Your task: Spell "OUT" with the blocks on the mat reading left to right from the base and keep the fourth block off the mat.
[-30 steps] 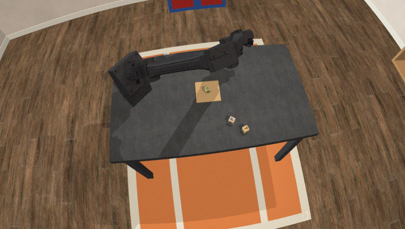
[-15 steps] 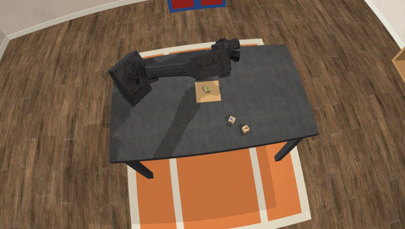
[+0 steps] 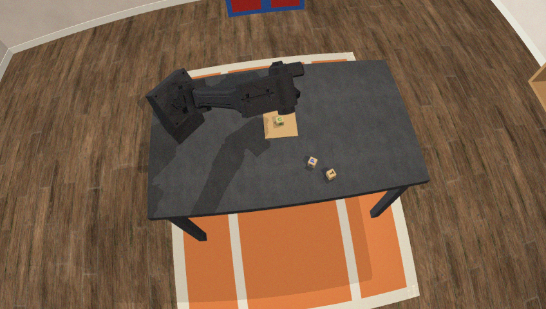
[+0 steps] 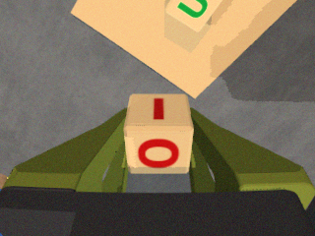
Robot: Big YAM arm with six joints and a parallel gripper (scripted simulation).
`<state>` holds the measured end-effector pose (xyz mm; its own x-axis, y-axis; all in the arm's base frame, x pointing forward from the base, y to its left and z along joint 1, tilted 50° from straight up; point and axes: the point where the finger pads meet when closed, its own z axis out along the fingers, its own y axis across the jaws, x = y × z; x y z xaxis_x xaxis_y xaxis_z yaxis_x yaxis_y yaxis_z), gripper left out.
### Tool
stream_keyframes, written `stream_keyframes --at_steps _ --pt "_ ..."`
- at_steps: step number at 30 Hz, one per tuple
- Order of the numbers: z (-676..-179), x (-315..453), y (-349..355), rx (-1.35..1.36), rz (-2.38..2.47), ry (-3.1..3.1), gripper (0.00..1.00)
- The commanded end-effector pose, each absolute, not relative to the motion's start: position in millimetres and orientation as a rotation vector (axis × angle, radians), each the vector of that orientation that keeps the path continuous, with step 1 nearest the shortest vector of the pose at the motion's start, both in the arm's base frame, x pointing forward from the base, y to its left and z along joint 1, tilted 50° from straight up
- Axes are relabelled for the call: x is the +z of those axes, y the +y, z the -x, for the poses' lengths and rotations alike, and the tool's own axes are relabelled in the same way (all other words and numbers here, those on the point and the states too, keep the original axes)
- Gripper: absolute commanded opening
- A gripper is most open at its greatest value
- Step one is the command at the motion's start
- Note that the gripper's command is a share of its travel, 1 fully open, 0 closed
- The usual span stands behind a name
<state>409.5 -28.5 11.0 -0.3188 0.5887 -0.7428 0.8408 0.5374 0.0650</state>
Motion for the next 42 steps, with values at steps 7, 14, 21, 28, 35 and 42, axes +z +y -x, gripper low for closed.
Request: stream_keyframes --at_steps 7,14,21,28,35,42 --pt "-420.3 15.2 -21.1 -0.183 -1.532 1.673 0.25" --pt "-416.2 12.9 -23.6 -0.152 -1.613 1.592 0.25" --pt "-421.2 6.6 -39.8 -0.144 -1.638 1.562 0.25" --pt "-429.7 -5.3 -51.7 -0.156 -1.620 1.580 0.25" --pt "-443.1 -28.3 -73.6 -0.159 -1.620 1.581 0.25" --pt "-451.6 -41.5 -86.4 -0.159 -1.620 1.582 0.25"
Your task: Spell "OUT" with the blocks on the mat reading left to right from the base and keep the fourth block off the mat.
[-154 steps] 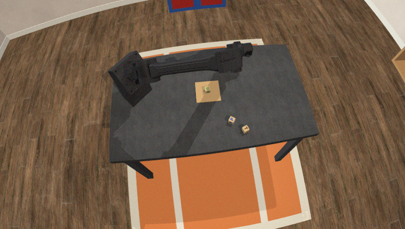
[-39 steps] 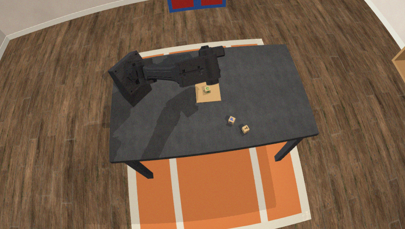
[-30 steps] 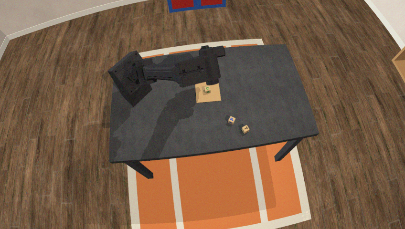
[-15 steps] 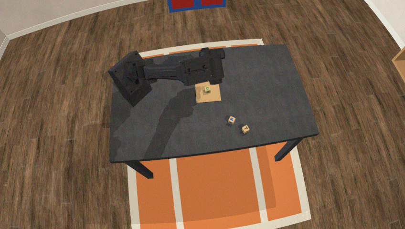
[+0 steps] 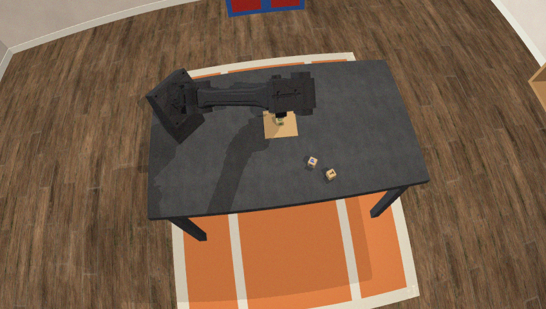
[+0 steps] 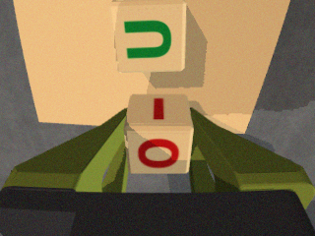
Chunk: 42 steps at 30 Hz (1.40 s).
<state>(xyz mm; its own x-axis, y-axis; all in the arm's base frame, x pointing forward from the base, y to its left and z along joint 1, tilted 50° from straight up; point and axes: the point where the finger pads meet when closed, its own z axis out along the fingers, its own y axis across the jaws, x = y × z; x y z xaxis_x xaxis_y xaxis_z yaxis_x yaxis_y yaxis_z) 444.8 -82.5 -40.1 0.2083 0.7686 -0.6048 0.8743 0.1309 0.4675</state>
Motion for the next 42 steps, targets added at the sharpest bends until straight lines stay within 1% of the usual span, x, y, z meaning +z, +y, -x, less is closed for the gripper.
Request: stream_keyframes --at_steps 1,42 --pt "-452.9 -43.4 -88.3 -0.160 -1.620 1.582 0.25" --pt "-456.1 -47.7 -90.4 -0.156 -1.609 1.589 0.25"
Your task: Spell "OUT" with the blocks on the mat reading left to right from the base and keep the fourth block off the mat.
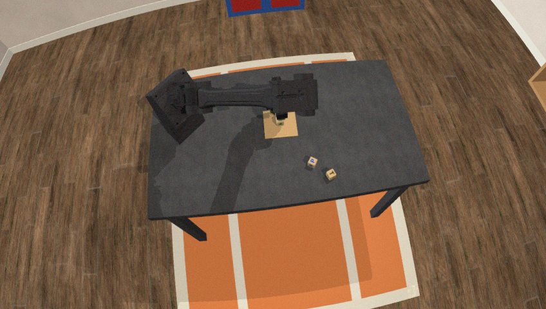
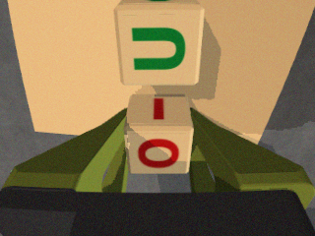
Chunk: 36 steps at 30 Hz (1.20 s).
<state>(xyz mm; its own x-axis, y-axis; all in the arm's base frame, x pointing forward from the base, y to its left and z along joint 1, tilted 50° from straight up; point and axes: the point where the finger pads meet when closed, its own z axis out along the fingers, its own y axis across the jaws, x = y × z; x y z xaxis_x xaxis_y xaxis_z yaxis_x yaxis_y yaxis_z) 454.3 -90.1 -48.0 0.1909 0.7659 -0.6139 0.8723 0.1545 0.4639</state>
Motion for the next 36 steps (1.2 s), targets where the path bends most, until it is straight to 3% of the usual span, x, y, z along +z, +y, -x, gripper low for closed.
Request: stream_keyframes --at_steps 1,36 --pt "-456.3 -47.3 -90.8 -0.156 -1.609 1.588 0.25" --pt "-458.2 -41.6 -94.9 -0.152 -1.615 1.575 0.25"
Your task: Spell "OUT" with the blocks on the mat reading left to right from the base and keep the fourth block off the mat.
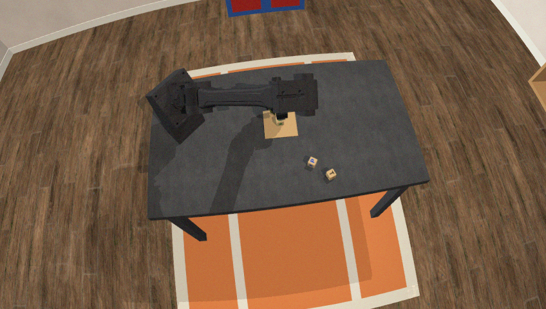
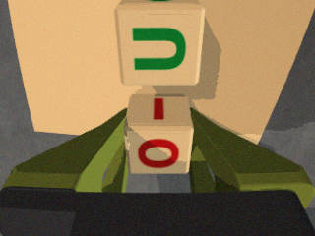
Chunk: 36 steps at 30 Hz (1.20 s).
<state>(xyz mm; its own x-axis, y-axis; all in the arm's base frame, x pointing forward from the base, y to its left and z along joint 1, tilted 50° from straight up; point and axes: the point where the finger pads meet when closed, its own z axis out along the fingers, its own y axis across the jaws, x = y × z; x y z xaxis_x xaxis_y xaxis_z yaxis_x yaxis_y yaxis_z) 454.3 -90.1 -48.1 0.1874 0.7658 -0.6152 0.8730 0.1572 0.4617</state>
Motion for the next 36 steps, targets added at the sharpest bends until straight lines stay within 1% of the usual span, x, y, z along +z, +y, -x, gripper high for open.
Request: stream_keyframes --at_steps 1,36 --pt "-458.3 -41.5 -94.6 -0.151 -1.614 1.575 0.25" --pt "-460.1 -37.4 -94.8 -0.146 -1.614 1.571 0.25"
